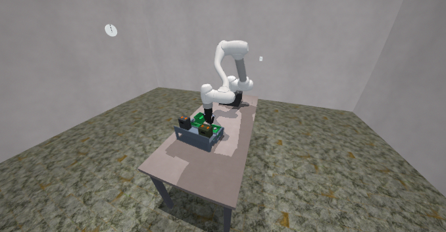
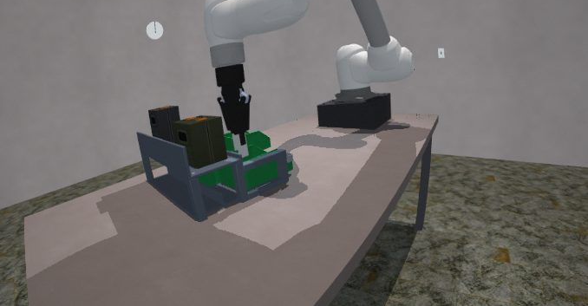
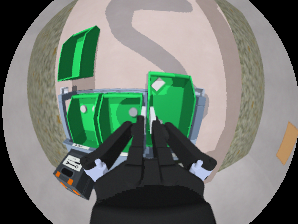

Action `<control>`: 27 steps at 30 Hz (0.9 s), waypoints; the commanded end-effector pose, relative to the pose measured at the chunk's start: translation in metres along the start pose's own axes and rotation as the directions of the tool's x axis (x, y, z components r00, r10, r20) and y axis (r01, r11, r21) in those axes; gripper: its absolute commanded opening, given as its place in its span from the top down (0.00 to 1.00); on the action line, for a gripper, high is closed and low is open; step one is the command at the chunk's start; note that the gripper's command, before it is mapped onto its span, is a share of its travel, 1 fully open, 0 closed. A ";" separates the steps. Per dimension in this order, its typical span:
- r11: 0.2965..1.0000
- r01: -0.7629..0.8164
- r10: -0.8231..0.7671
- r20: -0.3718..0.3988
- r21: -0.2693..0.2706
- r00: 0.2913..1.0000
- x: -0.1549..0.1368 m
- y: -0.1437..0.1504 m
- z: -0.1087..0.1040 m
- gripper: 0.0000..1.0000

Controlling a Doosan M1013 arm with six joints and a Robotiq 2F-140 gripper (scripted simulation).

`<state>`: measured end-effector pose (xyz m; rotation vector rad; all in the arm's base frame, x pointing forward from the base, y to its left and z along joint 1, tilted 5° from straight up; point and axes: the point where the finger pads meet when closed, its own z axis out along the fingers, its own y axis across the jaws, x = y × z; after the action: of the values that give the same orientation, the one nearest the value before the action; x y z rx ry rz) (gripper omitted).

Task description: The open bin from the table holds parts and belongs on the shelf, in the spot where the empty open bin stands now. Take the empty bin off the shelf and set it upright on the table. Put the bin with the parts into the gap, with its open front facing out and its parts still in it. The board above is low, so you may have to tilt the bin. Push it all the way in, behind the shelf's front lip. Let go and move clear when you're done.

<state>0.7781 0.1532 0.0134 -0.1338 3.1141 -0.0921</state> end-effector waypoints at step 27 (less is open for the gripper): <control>1.000 -0.002 0.002 -0.002 0.003 1.000 0.002 0.000 -0.044 0.85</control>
<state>0.7760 0.1532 0.0495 -0.1308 3.1141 -0.0958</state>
